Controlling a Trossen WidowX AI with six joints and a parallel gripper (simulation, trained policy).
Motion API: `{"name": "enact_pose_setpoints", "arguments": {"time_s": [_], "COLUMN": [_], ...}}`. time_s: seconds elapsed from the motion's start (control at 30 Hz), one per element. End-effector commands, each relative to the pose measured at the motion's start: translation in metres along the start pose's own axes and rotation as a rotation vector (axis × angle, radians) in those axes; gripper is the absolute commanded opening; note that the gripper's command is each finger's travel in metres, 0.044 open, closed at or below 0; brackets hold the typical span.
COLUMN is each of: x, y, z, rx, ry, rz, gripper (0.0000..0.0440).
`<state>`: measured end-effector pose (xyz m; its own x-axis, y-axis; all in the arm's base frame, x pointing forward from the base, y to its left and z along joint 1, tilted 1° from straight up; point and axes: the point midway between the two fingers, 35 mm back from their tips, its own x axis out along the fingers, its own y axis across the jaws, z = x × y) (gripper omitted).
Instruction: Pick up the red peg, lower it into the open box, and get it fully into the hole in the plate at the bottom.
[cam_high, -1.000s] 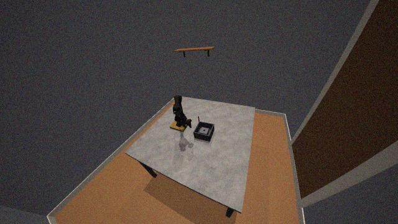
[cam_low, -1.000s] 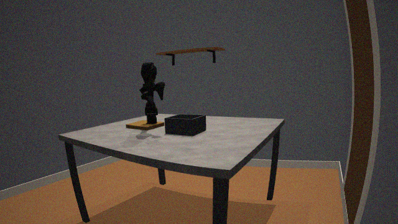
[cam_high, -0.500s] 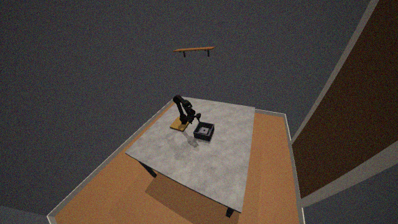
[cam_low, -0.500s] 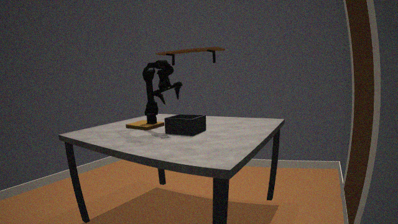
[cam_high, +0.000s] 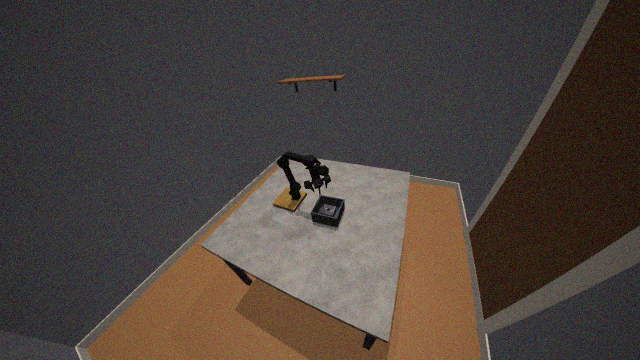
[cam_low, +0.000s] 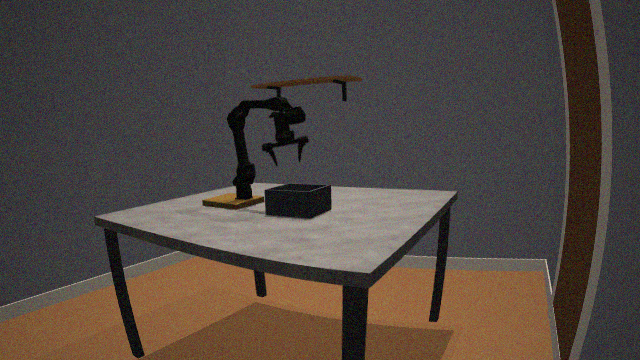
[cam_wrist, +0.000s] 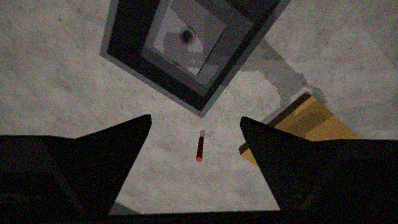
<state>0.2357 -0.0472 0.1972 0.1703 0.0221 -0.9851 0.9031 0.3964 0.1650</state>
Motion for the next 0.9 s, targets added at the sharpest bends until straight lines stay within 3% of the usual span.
{"name": "enact_pose_setpoints", "arguments": {"time_s": [0.0,0.5,0.87], "x": [0.006,0.043,0.081], "y": [0.003,0.007,0.003], "z": [-0.014,-0.095,-0.136], "rx": [-0.027,-0.143,-0.220], "ry": [0.016,0.045,0.003], "rz": [-0.044,-0.244,-0.297], "gripper": [0.0440,0.0440,0.0440]}}
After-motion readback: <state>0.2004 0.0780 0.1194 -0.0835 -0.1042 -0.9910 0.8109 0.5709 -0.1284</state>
